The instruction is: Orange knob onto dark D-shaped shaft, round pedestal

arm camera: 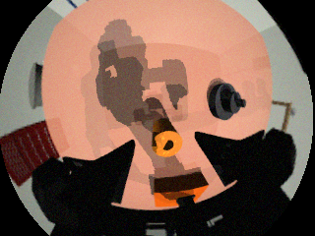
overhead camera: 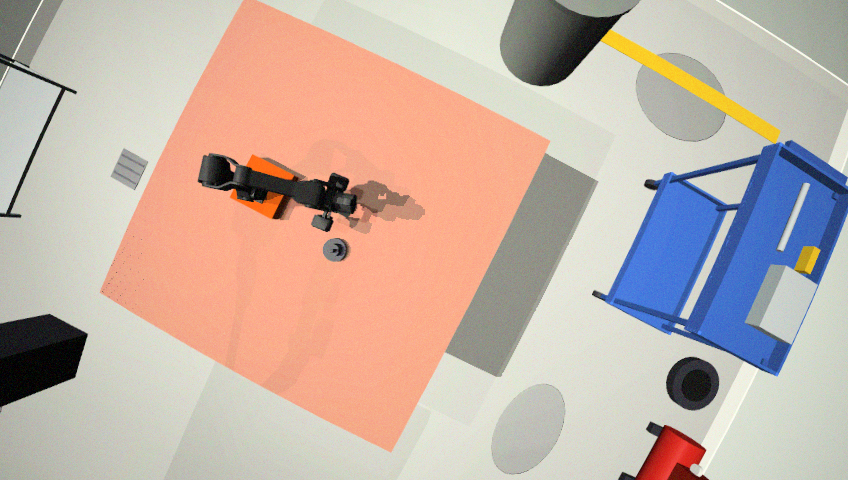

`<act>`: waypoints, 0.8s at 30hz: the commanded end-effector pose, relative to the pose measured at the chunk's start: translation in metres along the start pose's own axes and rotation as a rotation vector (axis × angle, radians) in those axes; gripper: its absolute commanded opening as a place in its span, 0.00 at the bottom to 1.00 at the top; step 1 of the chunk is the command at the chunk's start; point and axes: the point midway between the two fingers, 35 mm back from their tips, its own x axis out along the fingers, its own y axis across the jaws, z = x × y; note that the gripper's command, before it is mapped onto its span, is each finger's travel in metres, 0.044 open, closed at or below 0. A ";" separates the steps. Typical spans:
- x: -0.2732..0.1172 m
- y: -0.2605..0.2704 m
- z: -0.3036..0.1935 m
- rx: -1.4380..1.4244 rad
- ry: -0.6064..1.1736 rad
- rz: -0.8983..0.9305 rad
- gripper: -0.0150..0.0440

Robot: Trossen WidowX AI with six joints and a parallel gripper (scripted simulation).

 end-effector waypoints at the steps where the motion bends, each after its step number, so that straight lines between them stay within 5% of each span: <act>1: 0.007 0.000 -0.001 0.006 0.007 0.001 1.00; 24: 0.041 -0.001 -0.004 0.006 0.007 0.001 1.00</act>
